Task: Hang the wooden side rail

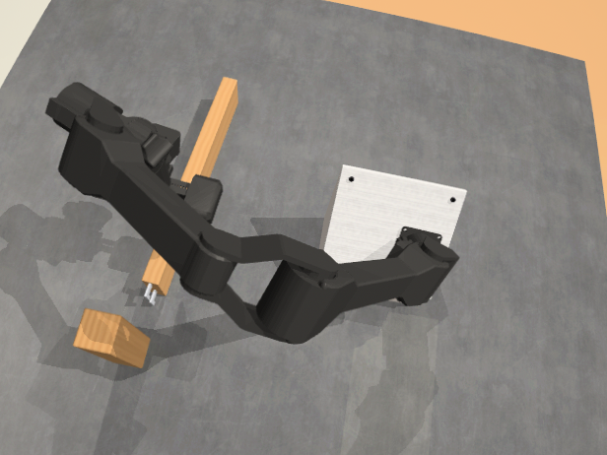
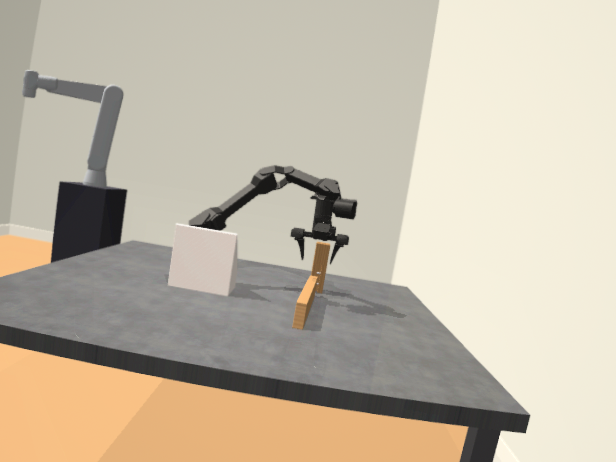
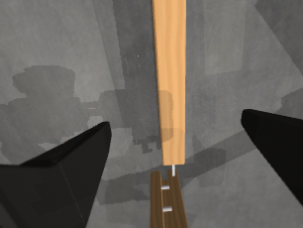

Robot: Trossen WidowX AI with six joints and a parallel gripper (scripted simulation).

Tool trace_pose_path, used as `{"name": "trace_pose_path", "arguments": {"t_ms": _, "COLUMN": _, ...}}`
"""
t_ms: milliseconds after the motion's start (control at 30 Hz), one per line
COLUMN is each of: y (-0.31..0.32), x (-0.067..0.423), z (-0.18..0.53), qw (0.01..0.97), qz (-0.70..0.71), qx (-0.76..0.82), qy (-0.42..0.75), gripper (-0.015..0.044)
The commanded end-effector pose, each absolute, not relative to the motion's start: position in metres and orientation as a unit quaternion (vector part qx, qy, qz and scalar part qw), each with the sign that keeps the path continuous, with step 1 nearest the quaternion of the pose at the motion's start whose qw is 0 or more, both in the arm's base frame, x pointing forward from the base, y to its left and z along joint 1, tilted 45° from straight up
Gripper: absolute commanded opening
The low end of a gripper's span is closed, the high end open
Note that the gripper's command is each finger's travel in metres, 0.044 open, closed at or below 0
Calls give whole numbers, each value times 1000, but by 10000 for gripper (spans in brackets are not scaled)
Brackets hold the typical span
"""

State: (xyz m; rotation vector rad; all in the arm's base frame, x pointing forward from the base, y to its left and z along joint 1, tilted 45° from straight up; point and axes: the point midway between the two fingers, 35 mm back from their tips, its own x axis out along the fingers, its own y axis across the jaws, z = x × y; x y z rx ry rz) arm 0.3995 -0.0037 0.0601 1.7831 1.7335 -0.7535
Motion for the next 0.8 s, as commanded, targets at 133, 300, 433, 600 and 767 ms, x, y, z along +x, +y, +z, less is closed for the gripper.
{"name": "trace_pose_path", "arguments": {"t_ms": 133, "y": 19, "x": 396, "z": 39, "qw": 262, "qz": -282, "qx": 656, "qy": 650, "gripper": 440}}
{"name": "trace_pose_path", "arguments": {"t_ms": 300, "y": 30, "x": 396, "z": 28, "qw": 262, "qz": -282, "qx": 656, "qy": 650, "gripper": 440}}
{"name": "trace_pose_path", "arguments": {"t_ms": 433, "y": 31, "x": 396, "z": 26, "qw": 262, "qz": -282, "qx": 656, "qy": 650, "gripper": 440}}
{"name": "trace_pose_path", "arguments": {"t_ms": 600, "y": 37, "x": 397, "z": 21, "qw": 262, "qz": -282, "qx": 656, "qy": 650, "gripper": 440}}
{"name": "trace_pose_path", "arguments": {"t_ms": 767, "y": 43, "x": 397, "z": 15, "qw": 262, "qz": -282, "qx": 656, "qy": 650, "gripper": 440}}
